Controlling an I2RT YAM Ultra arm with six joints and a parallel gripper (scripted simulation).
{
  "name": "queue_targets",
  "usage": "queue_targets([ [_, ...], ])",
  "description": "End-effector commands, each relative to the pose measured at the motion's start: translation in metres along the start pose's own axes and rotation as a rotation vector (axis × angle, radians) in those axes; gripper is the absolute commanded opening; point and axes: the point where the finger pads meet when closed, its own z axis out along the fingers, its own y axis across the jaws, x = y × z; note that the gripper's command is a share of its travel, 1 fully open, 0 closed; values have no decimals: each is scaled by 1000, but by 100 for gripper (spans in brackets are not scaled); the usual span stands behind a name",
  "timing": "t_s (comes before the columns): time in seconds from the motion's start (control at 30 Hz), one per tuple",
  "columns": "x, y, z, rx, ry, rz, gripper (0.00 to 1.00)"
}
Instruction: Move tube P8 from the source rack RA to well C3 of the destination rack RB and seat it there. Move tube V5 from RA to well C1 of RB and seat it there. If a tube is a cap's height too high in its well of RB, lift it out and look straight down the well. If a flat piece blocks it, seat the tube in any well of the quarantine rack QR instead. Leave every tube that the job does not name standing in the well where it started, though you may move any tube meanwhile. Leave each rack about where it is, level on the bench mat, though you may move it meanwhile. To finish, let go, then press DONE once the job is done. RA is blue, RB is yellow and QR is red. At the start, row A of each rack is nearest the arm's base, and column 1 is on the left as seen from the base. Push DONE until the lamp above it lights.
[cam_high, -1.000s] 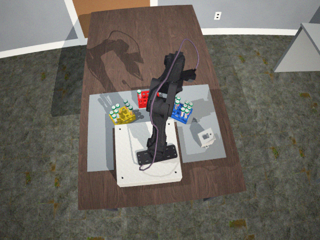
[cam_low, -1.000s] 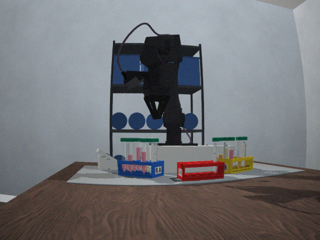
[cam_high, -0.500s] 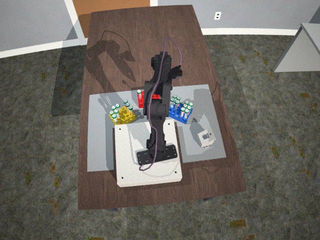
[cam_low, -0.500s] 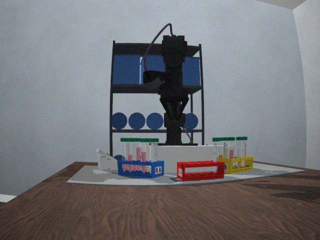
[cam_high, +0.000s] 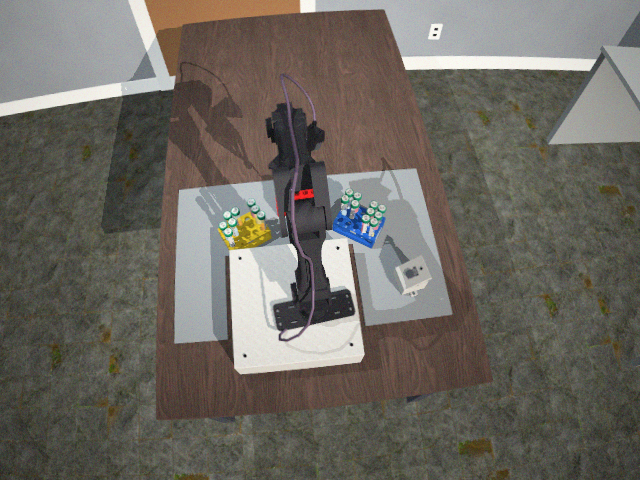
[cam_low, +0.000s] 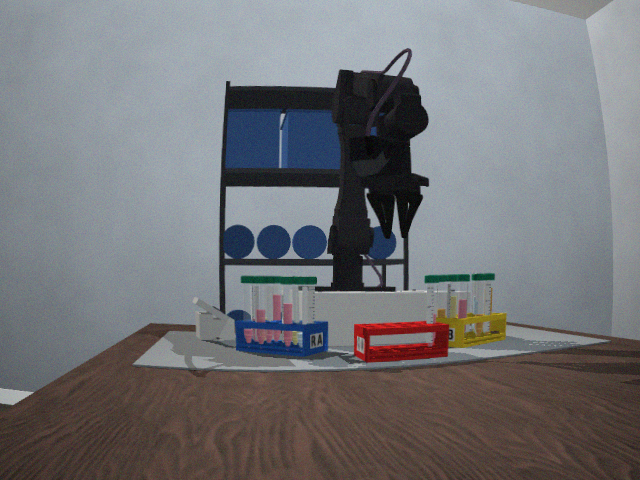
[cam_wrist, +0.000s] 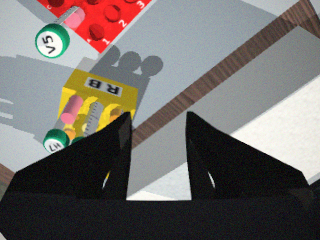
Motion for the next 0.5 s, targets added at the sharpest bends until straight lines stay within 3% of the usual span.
queue_targets([
  [0.0,-7,16,-4,-6,-7,4,30],
  [0.47,-17,88,-5,-9,-6,4,30],
])
